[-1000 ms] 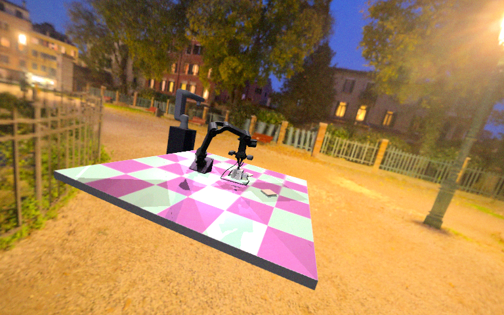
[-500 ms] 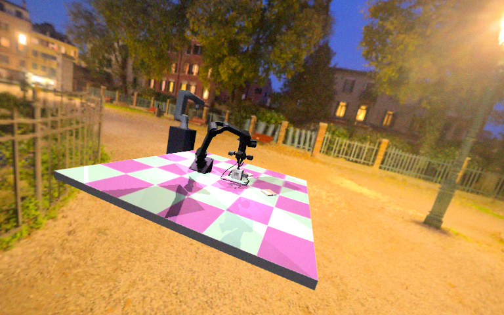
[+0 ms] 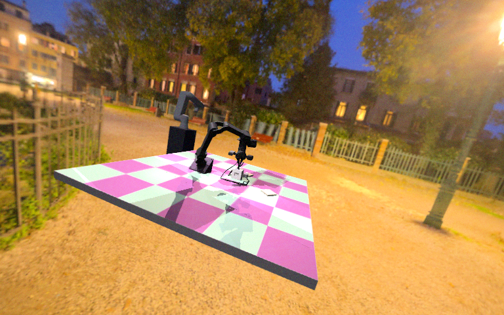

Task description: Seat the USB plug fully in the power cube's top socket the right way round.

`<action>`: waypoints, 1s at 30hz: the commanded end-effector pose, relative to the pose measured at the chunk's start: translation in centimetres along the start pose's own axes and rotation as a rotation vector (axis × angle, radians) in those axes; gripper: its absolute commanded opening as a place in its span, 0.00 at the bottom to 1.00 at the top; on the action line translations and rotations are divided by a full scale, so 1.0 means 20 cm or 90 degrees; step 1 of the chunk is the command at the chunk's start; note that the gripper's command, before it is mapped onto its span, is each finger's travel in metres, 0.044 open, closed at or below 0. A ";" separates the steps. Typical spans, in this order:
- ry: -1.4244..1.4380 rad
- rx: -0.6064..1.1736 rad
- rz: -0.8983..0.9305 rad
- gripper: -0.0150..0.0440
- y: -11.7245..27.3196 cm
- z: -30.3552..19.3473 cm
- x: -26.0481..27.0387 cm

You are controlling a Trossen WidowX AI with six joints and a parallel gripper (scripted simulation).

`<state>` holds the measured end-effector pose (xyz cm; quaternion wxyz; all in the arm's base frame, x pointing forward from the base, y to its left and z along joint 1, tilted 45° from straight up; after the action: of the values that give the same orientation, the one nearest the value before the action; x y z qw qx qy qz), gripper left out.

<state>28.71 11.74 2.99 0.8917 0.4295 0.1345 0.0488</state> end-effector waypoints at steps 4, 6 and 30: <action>0.001 -0.002 -0.003 0.25 -0.01 0.01 0.00; 0.001 -0.002 -0.003 0.25 -0.01 0.01 0.00; 0.000 0.000 0.001 0.42 0.00 0.00 0.00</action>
<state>28.71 11.71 2.93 0.8916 0.4294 0.1350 0.0489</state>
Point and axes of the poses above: the point midway between the two fingers, 35 mm back from their tips, its own y axis back along the fingers, its own x axis across the jaws, z = x × y, the point moved 3 cm from there along y, back along the fingers, and after that the axes turned 12 degrees about y, right-handed, at the moved point
